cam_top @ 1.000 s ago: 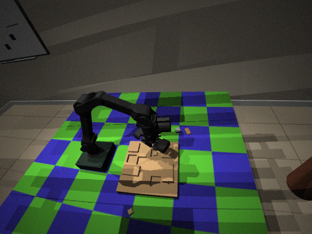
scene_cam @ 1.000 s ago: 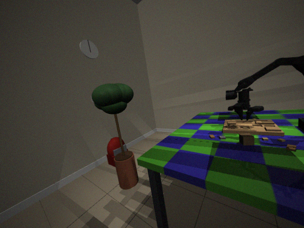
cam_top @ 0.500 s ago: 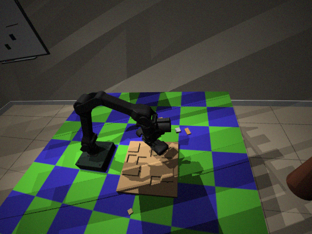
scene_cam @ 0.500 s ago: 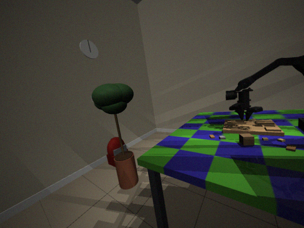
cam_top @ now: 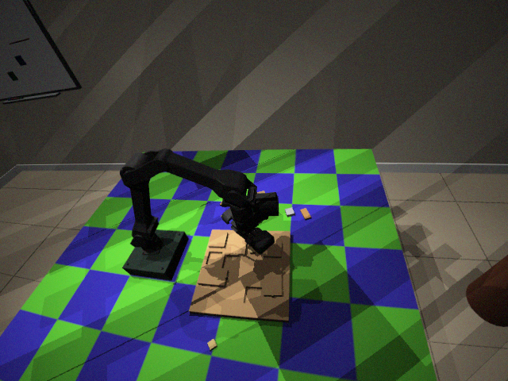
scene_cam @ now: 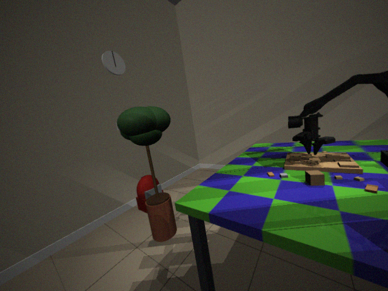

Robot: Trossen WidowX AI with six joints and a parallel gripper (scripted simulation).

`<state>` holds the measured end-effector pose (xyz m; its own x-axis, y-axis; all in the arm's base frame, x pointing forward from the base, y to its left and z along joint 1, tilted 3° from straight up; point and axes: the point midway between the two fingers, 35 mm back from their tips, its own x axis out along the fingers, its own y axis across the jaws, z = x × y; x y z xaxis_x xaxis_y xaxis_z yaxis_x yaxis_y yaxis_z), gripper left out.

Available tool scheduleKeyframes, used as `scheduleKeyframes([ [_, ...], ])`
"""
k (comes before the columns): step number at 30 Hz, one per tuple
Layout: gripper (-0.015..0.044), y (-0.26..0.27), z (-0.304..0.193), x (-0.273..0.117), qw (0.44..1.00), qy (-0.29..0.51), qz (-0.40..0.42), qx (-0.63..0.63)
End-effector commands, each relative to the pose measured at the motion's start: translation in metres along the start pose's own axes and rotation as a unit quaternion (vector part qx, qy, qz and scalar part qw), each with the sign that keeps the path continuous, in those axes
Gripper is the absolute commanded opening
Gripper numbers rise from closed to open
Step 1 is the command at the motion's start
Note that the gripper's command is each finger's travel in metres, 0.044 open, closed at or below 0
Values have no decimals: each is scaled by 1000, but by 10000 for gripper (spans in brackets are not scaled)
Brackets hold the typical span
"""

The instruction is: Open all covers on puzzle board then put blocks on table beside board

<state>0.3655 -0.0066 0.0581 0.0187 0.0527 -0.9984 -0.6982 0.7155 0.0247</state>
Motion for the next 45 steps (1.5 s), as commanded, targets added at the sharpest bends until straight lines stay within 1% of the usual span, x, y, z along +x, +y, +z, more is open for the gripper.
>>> scheduleKeyframes([
  [1,144,0,0,1,1000,-1,1,-25],
  [23,144,0,0,9,982,-1,0,-187],
  [45,144,0,0,17,939,-1,0,-345],
])
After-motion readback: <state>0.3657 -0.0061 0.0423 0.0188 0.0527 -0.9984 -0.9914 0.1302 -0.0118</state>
